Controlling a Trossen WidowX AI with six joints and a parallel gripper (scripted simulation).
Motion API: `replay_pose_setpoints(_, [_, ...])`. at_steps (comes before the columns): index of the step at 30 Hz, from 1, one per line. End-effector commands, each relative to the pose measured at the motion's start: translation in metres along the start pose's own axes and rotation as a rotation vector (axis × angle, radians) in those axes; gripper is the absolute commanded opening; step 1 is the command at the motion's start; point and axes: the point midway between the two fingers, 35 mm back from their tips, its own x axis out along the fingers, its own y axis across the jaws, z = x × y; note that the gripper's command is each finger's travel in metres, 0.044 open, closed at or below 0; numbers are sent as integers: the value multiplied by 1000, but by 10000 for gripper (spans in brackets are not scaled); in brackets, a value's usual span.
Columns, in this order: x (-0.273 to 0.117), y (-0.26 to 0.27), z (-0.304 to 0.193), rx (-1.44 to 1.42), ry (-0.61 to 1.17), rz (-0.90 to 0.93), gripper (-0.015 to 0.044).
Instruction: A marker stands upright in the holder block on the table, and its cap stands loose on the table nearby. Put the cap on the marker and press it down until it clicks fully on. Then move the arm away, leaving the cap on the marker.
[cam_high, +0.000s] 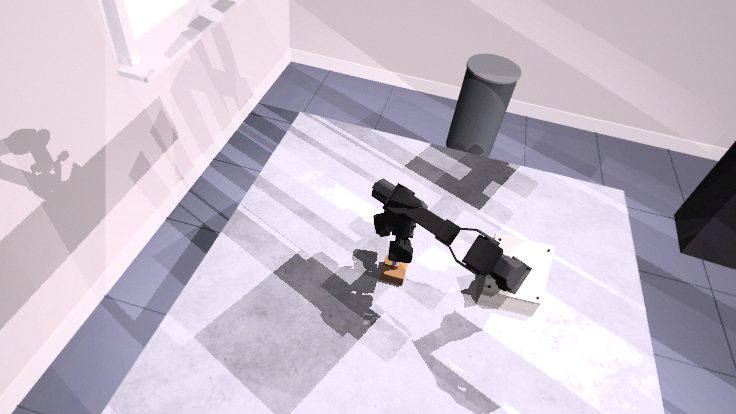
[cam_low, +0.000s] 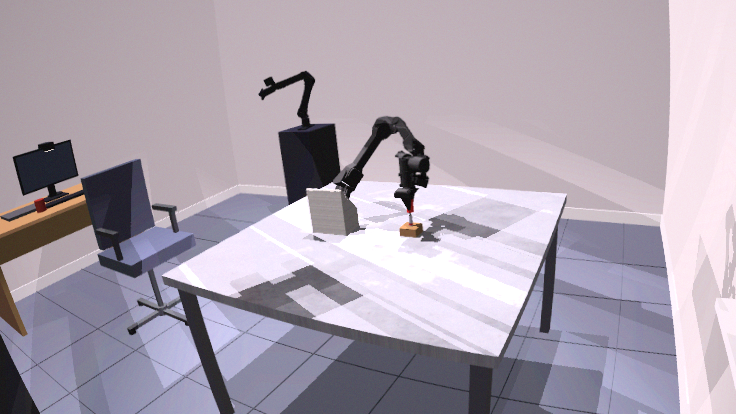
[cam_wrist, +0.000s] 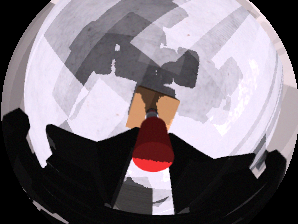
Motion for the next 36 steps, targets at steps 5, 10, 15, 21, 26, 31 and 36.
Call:
replay_pose_setpoints(5, [13,0,-1,11,2,8,0])
replay_pose_setpoints(10, [21,1,-1,11,1,8,0])
replay_pose_setpoints(15, [30,1,-2,10,1,9,0])
replay_pose_setpoints(21, [39,1,-2,10,1,10,0])
replay_pose_setpoints(26, [41,2,-2,10,1,11,0])
replay_pose_setpoints(31, [41,2,-3,10,1,11,0])
replay_pose_setpoints(36, [41,1,-2,4,1,6,26])
